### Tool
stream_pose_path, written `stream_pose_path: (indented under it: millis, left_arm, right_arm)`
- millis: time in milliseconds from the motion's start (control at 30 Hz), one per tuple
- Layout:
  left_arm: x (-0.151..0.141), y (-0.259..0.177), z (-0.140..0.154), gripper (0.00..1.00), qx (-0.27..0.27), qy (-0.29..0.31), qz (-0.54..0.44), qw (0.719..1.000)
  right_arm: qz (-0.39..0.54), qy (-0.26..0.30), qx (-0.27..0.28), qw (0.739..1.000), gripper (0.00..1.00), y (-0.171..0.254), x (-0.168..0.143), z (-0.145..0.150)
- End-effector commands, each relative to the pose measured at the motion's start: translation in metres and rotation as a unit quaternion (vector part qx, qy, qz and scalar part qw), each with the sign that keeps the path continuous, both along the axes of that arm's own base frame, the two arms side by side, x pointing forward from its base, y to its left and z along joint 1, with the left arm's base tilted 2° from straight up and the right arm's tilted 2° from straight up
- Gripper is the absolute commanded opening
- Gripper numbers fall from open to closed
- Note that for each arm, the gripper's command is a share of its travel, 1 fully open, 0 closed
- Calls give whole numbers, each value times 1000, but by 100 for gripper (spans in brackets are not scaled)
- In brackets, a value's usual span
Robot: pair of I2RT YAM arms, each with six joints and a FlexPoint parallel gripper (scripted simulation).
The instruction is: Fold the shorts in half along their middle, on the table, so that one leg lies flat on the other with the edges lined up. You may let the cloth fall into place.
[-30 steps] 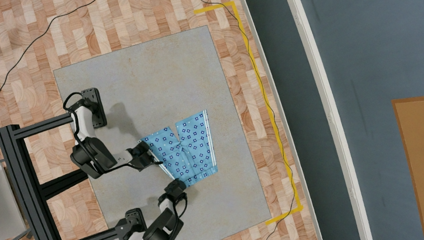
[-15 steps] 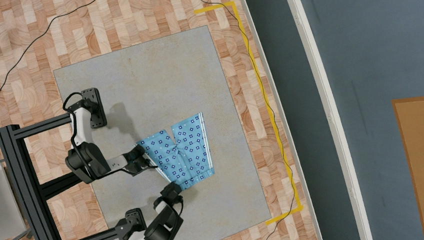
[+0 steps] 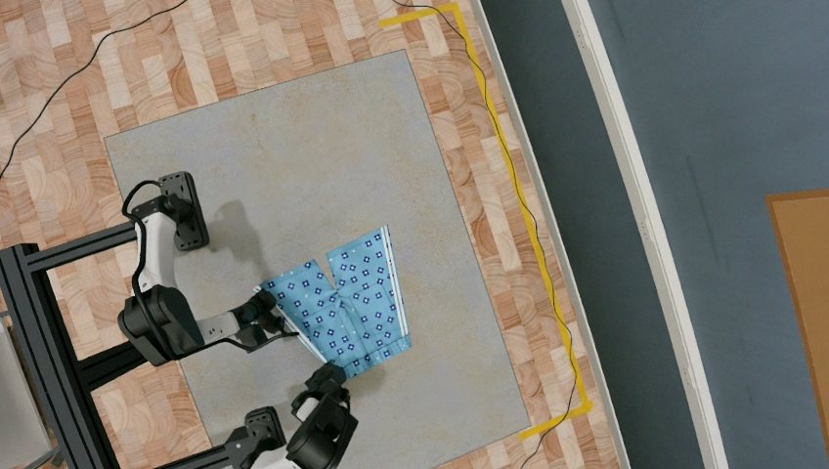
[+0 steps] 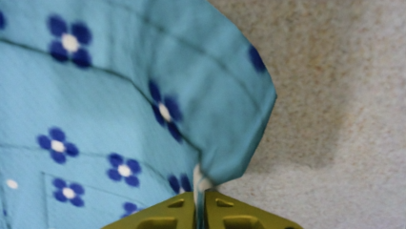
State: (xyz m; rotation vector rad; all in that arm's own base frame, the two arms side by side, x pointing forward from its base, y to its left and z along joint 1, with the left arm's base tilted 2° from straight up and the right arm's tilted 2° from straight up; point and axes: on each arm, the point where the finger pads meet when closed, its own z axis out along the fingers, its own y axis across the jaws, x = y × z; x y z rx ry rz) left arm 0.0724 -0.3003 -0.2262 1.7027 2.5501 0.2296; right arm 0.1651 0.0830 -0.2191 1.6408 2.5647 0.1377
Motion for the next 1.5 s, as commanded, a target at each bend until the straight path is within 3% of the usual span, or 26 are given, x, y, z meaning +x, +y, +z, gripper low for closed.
stream_pose_path:
  millis: [0,100,133,300,433,600,867,967,1067,1100,1200,1467]
  left_arm:
    - [1,5,9,0,11,7,11,1000]
    - [-3,4,9,0,11,7,5,1000]
    - [6,-3,-9,0,-3,18,-20,1000]
    - [20,6,-23,0,2,35,-33,999]
    - [15,12,-8,0,12,27,-17,999]
    - [15,12,-7,0,11,25,-17,999]
    - [48,15,27,0,9,50,-43,998]
    - [59,3,38,0,-7,49,-49,998]
    - [58,-4,34,0,-16,40,-34,998]
    - [49,14,29,0,5,48,-39,998]
    - [51,10,33,0,0,43,-39,998]
    - [77,15,54,0,-19,47,-54,997]
  right_arm:
    - [-12,-23,-7,1000,0,-4,11,2]
    - [-12,-23,-7,1000,0,-4,11,2]
    - [-24,12,-24,999,0,-10,2,-11]
    - [-43,28,-30,998,0,-10,10,-30]
    - [-36,-2,-15,999,0,-2,25,-19]
    - [-43,25,-29,998,0,-6,21,-12]
    - [-61,36,-35,997,0,-4,39,7]
    - [-60,23,-28,998,0,-4,38,1]
    - [-60,37,-36,997,0,-9,28,-2]
    - [-54,26,-30,998,0,-4,35,3]
    - [-59,15,-24,998,0,-1,45,5]
    - [-59,34,-32,997,0,-1,50,15]
